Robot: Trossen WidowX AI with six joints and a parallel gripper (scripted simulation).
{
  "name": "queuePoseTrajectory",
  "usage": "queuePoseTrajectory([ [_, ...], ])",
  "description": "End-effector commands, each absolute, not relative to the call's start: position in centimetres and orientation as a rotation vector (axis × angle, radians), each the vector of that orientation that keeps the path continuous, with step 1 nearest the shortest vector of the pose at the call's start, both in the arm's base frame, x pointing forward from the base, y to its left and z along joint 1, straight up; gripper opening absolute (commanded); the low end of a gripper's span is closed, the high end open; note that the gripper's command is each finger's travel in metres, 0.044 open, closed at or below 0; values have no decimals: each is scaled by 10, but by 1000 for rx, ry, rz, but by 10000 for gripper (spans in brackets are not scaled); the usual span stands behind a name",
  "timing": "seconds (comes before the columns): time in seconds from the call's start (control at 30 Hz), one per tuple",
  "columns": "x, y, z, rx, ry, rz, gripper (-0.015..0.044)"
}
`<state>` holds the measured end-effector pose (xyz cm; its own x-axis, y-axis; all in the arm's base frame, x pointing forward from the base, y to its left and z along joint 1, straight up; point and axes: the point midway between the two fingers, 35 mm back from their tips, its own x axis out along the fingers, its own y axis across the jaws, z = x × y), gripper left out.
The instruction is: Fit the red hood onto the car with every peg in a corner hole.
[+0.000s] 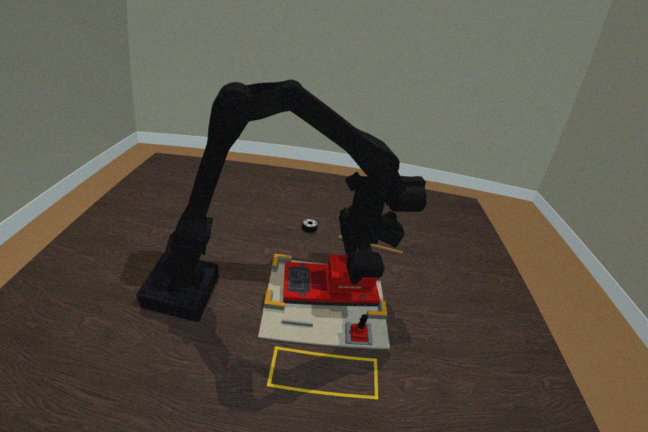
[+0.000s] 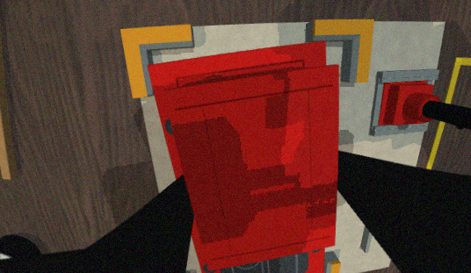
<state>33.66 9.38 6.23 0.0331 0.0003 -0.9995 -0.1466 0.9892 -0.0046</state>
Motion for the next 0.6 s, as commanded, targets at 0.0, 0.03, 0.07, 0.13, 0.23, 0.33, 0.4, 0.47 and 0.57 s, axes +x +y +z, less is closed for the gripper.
queuePoseTrajectory([
  [0.0, 337, 94, 60, -115, 1533, 110, 0],
  [0.03, 337, 94, 60, -115, 1533, 110, 0],
  [0.07, 337, 94, 60, -115, 1533, 110, 0],
  [0.13, 337, 94, 59, -115, 1533, 110, 0],
  [0.23, 337, 94, 57, -115, 1533, 110, 0],
  [0.33, 337, 94, 56, -115, 1533, 110, 0],
  [0.4, 337, 94, 55, -115, 1533, 110, 0],
  [0.47, 337, 94, 54, -115, 1533, 110, 0],
  [0.57, 337, 94, 53, -115, 1533, 110, 0],
])
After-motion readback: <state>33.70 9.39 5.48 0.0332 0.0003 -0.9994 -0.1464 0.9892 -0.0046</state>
